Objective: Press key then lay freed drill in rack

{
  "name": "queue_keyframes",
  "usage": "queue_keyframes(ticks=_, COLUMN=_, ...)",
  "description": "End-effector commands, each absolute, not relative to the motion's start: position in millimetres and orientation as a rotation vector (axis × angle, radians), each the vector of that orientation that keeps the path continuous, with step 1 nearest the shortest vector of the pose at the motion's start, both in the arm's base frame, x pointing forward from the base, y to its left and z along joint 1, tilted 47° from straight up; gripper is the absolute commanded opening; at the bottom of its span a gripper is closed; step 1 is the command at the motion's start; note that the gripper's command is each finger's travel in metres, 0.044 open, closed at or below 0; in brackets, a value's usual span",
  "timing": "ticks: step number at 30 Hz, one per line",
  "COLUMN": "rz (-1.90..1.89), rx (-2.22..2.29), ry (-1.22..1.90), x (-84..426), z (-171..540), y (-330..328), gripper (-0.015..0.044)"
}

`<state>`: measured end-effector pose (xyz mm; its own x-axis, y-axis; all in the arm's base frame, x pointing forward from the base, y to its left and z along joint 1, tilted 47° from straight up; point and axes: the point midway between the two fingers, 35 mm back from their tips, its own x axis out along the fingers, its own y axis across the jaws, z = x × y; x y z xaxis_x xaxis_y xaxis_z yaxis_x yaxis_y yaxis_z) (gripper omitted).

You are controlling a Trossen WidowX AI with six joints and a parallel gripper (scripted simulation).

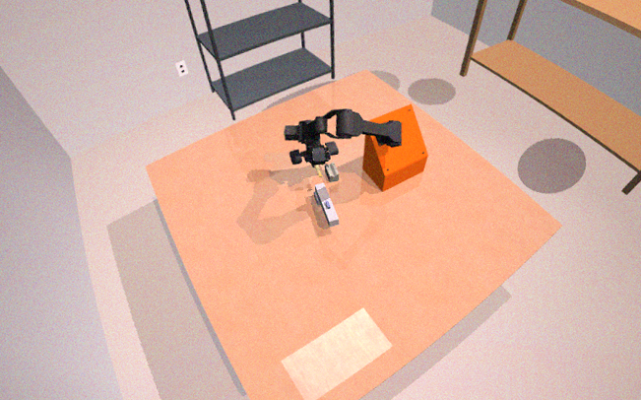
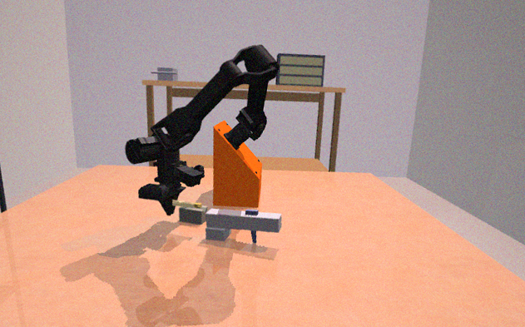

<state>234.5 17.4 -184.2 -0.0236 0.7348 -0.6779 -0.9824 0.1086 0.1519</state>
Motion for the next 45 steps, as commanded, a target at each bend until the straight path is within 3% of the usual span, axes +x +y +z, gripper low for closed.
queue_keyframes(ticks=1, rz=1.437, rx=-0.444, ry=0.722, x=236.3, z=-182.4, y=15.3, gripper=0.0)
queue_keyframes(ticks=45, rz=1.437, rx=-0.444, ry=0.722, x=239.5, z=-177.2, y=10.2, gripper=0.0)
